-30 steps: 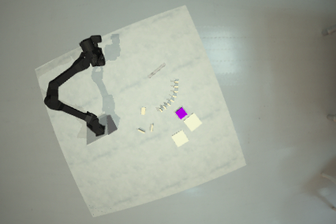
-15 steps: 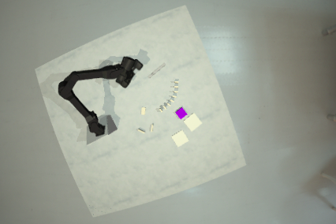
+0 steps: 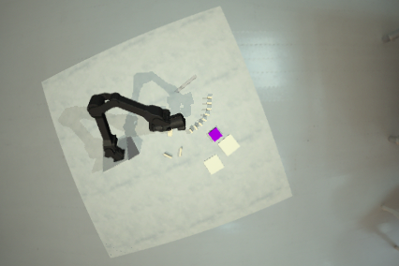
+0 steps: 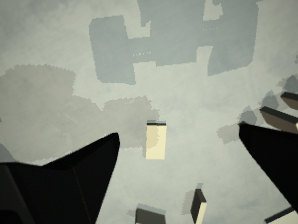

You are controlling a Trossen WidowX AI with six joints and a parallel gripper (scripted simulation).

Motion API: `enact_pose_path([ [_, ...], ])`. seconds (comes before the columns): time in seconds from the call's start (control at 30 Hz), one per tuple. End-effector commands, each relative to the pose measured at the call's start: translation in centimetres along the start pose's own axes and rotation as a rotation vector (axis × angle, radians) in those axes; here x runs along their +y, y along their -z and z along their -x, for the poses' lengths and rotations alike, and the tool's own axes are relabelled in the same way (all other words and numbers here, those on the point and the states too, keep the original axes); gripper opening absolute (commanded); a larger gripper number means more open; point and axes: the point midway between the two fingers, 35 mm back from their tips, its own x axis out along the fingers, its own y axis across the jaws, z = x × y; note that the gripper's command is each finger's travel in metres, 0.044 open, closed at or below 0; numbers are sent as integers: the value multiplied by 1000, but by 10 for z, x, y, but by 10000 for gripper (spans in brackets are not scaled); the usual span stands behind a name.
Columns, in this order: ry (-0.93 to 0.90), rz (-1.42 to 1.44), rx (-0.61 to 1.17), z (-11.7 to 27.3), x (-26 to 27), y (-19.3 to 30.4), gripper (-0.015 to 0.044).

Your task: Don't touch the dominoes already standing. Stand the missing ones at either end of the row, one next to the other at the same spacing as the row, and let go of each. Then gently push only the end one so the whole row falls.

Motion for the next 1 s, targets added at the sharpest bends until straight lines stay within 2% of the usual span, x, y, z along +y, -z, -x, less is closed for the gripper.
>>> enact_pose_path([
  [0.0,-56,-115,-4,-2,10,26,440],
  [0.13,-56,-116,-2,-8,10,27,440],
  [0.37,-57,-115,-6,-66,14,27,440],
  [0.97,-58,-115,-7,-82,17,29,440],
])
